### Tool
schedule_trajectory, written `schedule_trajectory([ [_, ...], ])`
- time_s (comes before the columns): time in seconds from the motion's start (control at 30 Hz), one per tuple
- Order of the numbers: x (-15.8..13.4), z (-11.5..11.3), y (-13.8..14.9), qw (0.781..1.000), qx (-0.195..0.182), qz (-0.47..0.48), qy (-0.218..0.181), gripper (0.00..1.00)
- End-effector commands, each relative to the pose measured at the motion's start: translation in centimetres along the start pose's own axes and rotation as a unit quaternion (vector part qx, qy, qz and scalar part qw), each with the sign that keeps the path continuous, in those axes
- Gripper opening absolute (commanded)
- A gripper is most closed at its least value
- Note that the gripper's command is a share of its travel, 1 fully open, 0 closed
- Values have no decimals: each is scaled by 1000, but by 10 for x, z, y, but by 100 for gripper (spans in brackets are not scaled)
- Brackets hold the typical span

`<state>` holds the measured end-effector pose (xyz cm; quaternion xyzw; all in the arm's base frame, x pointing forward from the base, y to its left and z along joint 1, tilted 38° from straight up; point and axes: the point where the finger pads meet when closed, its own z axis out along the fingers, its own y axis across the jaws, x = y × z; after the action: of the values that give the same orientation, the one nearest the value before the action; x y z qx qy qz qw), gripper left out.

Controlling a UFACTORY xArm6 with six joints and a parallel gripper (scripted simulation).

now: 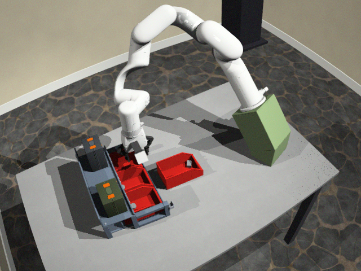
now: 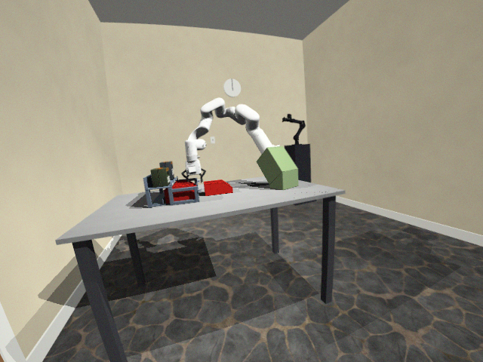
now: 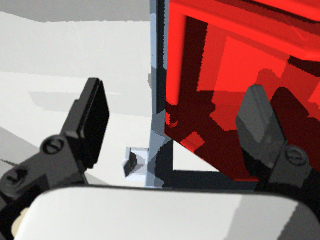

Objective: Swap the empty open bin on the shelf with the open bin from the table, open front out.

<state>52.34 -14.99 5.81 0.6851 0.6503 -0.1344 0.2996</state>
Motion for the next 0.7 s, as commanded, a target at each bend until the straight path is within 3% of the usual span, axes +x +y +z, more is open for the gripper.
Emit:
schedule_trajectory([
  [0.0,0,-1,1,1000,-2,0,0,95],
  [0.67,0,4,1,1000,-2,0,0,95],
])
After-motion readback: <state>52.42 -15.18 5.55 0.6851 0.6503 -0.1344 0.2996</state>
